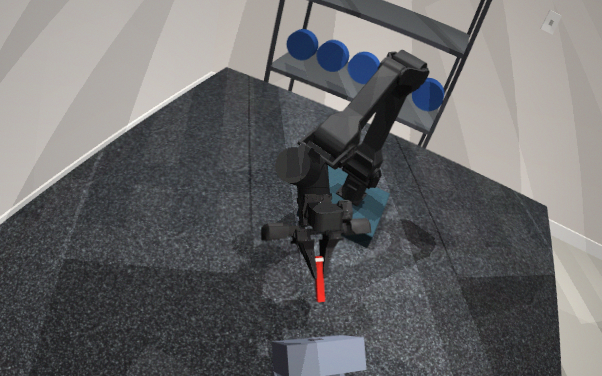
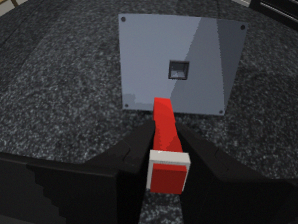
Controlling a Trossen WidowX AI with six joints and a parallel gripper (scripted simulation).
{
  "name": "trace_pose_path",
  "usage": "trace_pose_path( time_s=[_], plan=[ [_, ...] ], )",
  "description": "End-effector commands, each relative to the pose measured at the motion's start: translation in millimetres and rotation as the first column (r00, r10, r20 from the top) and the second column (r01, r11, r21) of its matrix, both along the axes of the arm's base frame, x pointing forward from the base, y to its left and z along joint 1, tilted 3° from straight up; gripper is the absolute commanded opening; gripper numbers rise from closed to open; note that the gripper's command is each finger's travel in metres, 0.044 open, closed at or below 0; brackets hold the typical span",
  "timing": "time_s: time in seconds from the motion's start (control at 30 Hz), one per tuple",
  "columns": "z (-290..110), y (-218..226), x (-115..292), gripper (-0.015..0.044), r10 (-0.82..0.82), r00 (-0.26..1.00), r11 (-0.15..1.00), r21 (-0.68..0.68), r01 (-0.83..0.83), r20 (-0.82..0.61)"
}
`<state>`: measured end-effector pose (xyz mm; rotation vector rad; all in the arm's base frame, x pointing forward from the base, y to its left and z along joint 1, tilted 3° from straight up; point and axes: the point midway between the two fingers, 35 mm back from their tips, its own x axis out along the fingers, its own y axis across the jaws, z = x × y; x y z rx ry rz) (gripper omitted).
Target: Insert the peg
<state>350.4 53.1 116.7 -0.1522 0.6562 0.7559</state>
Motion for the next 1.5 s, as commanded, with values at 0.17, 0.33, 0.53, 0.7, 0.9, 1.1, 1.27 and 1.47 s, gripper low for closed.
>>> trace_pose_path(
  time_s=[0.17, 0.33, 0.53, 0.7, 0.9, 1.1, 1.27, 1.47],
  plan=[
    [0.9, -9.6, -2.4, 0.0, -0.003, 0.998, 1.0, 0.026, 0.002, 0.056],
    [-0.3, -8.4, 0.3, 0.0, -0.004, 0.998, 1.0, 0.027, 0.003, 0.063],
    [-3.3, -5.6, 6.6, 0.0, -0.007, 0.997, 1.0, 0.031, 0.004, 0.079],
    [-5.8, -3.0, 11.6, 0.0, -0.008, 0.996, 0.999, 0.035, 0.005, 0.092],
    [-8.8, 0.1, 17.1, 0.0, -0.011, 0.994, 0.999, 0.04, 0.006, 0.107],
    [-11.9, 3.4, 22.3, 0.0, -0.013, 0.992, 0.999, 0.046, 0.007, 0.123],
    [-14.4, 6.0, 26.0, 0.0, -0.014, 0.991, 0.999, 0.05, 0.008, 0.135],
    [-16.0, 7.7, 28.2, 0.0, -0.015, 0.99, 0.999, 0.054, 0.008, 0.143]
  ],
)
